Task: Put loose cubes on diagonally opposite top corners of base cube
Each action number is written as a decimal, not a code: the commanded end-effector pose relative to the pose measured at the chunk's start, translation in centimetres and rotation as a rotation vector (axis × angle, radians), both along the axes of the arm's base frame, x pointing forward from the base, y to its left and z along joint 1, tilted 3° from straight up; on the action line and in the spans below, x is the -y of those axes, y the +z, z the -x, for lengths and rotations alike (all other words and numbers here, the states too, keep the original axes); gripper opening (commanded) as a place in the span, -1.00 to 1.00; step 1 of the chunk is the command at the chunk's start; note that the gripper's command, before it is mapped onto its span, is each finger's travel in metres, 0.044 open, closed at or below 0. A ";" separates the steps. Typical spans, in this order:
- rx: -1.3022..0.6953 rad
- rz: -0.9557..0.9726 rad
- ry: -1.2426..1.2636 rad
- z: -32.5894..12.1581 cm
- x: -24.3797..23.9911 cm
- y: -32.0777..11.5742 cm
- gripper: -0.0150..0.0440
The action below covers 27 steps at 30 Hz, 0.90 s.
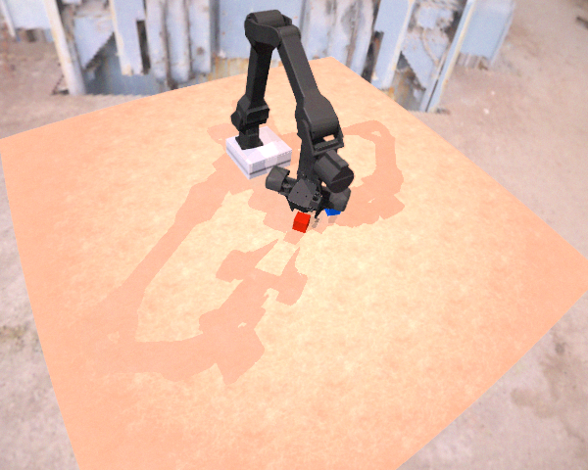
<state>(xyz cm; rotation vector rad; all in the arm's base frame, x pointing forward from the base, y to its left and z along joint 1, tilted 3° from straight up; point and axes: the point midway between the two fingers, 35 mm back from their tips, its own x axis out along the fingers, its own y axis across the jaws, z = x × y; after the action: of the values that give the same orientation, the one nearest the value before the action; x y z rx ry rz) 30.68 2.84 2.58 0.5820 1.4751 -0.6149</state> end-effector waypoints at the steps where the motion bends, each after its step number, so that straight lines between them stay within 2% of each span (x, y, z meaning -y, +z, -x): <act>1: -0.015 0.006 0.006 0.2 0.1 -1.1 0.41; 17: -0.015 0.006 0.006 0.3 0.2 -3.3 0.41; 23: -0.015 0.006 0.006 0.3 0.2 -3.3 -0.13; 27: -0.014 0.007 0.007 0.3 0.2 -3.3 -0.14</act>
<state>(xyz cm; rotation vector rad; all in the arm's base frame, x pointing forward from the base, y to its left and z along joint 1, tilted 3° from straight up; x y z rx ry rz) 30.40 2.72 -0.52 0.5778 1.4845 -0.6201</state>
